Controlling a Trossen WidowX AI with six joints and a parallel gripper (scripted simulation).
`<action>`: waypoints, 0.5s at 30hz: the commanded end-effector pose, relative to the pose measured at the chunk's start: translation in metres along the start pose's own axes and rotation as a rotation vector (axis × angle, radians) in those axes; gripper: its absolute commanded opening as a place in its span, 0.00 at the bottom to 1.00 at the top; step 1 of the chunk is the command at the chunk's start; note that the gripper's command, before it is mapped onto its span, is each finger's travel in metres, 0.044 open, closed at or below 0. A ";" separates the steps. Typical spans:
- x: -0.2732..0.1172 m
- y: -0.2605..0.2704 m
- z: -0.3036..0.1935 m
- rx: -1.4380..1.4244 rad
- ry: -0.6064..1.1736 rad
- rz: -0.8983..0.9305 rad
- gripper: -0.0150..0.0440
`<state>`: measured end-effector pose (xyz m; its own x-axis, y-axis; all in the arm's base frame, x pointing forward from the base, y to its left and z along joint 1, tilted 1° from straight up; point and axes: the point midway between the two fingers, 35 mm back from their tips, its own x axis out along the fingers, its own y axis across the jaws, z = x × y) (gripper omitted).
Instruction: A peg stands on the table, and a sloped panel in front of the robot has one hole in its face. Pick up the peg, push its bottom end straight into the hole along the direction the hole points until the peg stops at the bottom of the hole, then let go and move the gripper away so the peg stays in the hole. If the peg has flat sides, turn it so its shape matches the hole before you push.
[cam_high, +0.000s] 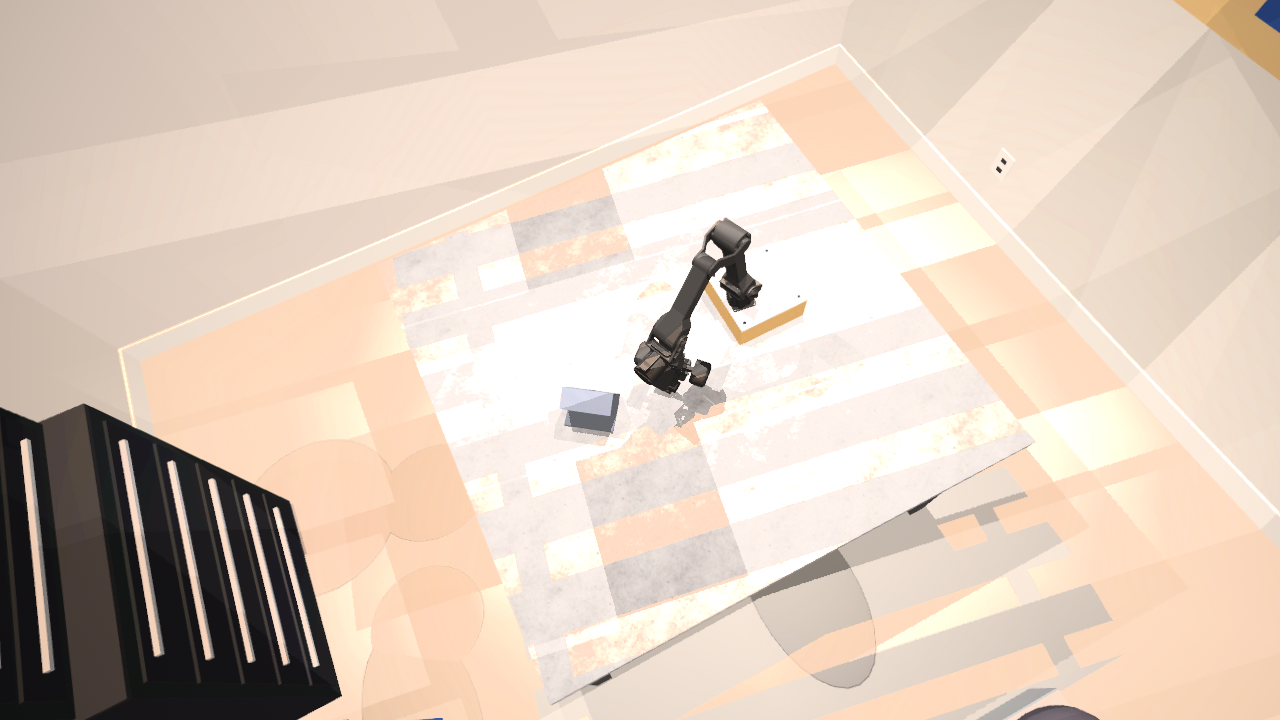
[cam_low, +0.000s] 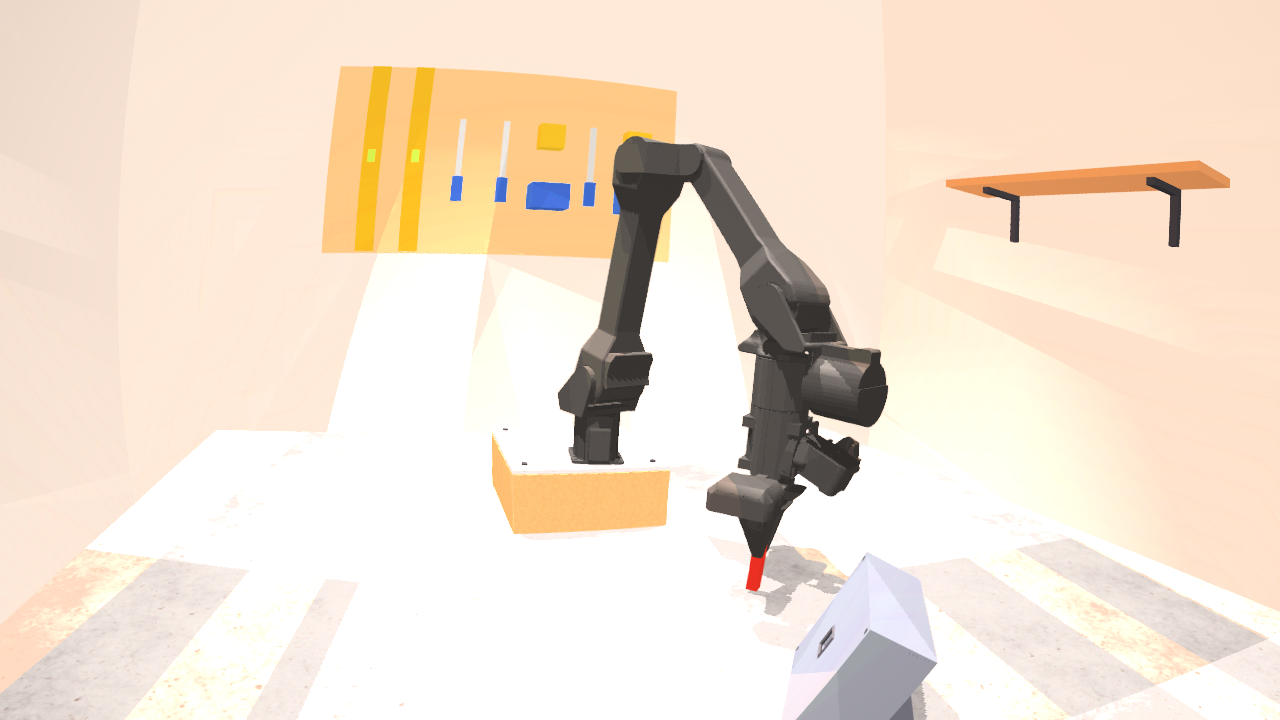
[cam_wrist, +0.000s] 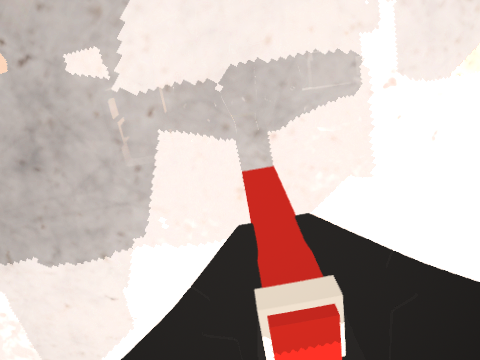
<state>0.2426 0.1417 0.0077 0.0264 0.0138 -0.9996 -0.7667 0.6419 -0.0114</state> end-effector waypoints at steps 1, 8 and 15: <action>-0.018 -0.002 0.005 -0.002 -0.020 -0.006 0.25; -0.055 -0.002 0.003 -0.004 -0.018 -0.003 0.25; -0.075 -0.002 0.000 -0.006 -0.017 -0.001 0.25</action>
<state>0.2422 0.1393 0.0752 0.0331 0.0174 -0.9993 -0.7665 0.6421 -0.0142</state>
